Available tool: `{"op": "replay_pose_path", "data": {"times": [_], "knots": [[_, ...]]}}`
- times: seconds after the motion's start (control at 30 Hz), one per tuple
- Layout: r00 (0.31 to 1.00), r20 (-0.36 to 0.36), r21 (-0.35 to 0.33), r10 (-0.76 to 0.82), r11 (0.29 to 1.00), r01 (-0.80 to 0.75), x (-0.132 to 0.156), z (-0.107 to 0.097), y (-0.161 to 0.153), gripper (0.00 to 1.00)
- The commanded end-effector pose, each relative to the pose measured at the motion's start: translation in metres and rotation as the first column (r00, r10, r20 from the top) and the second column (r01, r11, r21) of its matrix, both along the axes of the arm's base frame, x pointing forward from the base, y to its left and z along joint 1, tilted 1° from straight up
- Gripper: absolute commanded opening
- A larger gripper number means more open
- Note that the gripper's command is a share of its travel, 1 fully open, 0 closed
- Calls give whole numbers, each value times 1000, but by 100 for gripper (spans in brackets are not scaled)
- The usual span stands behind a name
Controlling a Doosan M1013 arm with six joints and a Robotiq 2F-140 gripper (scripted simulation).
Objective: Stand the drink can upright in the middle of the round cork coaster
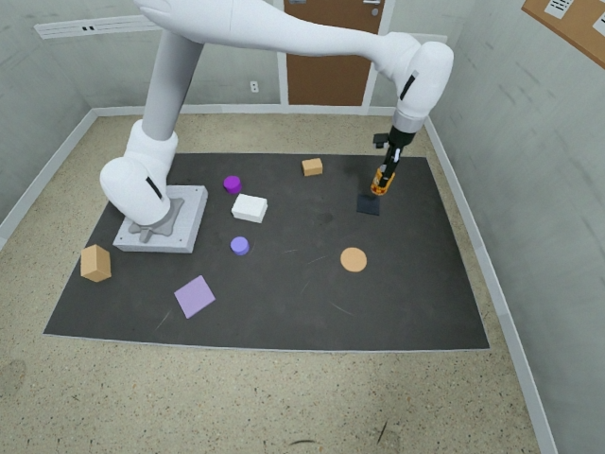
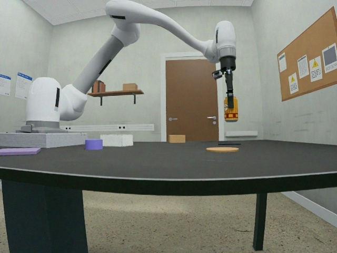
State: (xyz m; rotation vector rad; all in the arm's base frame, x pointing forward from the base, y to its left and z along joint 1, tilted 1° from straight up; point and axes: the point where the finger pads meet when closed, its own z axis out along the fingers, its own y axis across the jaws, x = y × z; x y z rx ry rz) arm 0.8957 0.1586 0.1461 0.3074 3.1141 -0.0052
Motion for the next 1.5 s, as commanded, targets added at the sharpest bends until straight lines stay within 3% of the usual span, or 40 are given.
{"op": "replay_pose_path", "data": {"times": [0.0, 0.7, 1.47], "knots": [[1000, 1, 1, 0, 1000, 0, 0, 1, -2, 10], [1000, 1, 1, 0, 1000, 0, -8, 2, -49, 10], [1000, 1, 1, 0, 1000, 0, -44, 4, -169, 10]]}}
